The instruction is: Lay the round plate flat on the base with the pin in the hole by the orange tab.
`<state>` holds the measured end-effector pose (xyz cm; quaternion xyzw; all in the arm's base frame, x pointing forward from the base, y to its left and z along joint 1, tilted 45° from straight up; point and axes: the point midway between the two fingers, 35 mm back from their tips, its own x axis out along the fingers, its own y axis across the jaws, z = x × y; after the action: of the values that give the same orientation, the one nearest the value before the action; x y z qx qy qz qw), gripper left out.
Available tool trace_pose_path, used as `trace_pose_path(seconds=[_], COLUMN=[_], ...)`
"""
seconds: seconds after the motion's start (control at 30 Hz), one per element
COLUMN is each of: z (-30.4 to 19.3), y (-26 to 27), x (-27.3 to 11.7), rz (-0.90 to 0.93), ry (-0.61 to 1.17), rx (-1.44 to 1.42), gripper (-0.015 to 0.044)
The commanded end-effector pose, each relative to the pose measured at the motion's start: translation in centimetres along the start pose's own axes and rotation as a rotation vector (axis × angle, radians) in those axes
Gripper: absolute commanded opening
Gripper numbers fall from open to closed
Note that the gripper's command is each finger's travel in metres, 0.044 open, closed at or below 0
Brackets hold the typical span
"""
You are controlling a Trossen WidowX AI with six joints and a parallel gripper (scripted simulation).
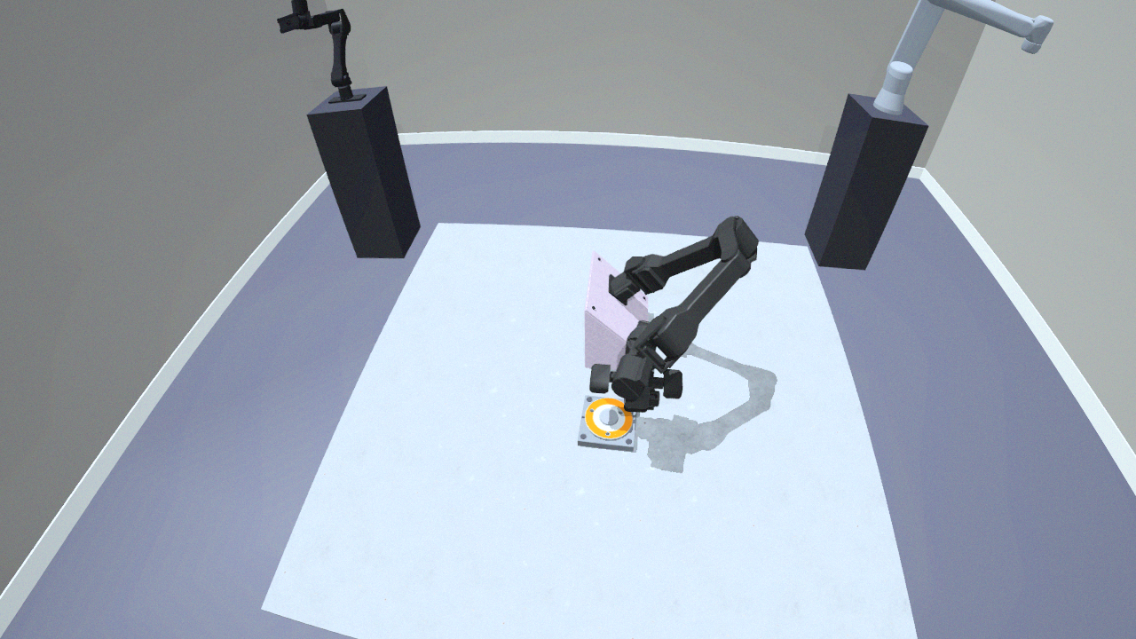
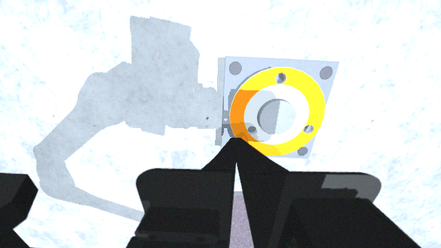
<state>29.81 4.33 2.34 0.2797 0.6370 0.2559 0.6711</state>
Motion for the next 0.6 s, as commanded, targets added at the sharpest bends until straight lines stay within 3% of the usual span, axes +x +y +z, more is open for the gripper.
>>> trace_pose_path(seconds=[0.0, 0.13, 0.57], z=[-0.3, -0.4, -1.3], y=[0.0, 0.1, -0.2], x=[2.2, 4.0, 4.1], rz=[0.003, 0.006, 0.006], ry=[0.016, 0.016, 0.017], rx=[0.002, 0.002, 0.003], gripper=[0.0, 0.0, 0.0])
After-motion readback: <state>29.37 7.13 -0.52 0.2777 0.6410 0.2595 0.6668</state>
